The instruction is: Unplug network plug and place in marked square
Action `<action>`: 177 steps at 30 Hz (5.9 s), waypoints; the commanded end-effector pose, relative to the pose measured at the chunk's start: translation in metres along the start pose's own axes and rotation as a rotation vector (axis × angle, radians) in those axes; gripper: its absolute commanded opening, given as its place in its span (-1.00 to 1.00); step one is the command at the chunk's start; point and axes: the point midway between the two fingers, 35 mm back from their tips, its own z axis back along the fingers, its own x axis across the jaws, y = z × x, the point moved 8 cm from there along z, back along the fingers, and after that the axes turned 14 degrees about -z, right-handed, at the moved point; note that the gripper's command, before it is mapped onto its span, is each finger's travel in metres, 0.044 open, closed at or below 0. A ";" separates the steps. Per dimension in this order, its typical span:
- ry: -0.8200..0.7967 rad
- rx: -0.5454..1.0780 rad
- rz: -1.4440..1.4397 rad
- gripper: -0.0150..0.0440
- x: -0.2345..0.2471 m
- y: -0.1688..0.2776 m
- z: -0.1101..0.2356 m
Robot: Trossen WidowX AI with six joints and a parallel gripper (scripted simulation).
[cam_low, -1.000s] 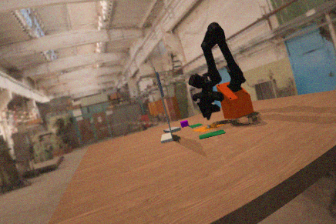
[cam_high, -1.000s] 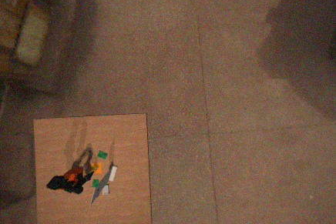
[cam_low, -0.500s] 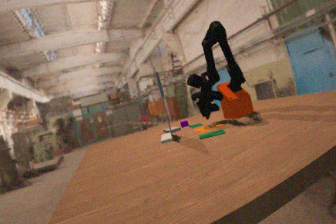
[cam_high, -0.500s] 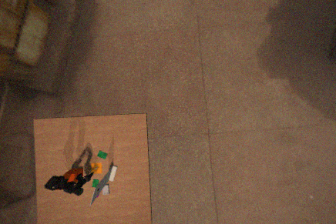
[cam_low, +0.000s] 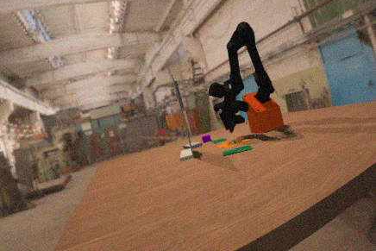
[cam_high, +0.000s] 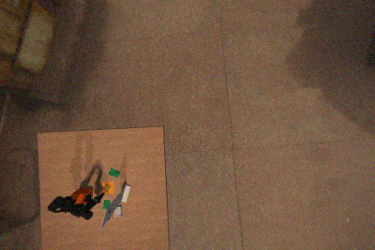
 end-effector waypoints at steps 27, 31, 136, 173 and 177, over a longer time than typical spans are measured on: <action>0.006 0.005 0.022 0.04 -0.012 0.003 0.014; 0.006 0.004 0.022 0.04 -0.013 0.003 0.016; 0.025 0.093 0.027 0.04 -0.087 -0.041 0.135; 0.023 0.102 0.038 1.00 -0.093 -0.047 0.146; 0.023 0.102 0.038 1.00 -0.093 -0.047 0.146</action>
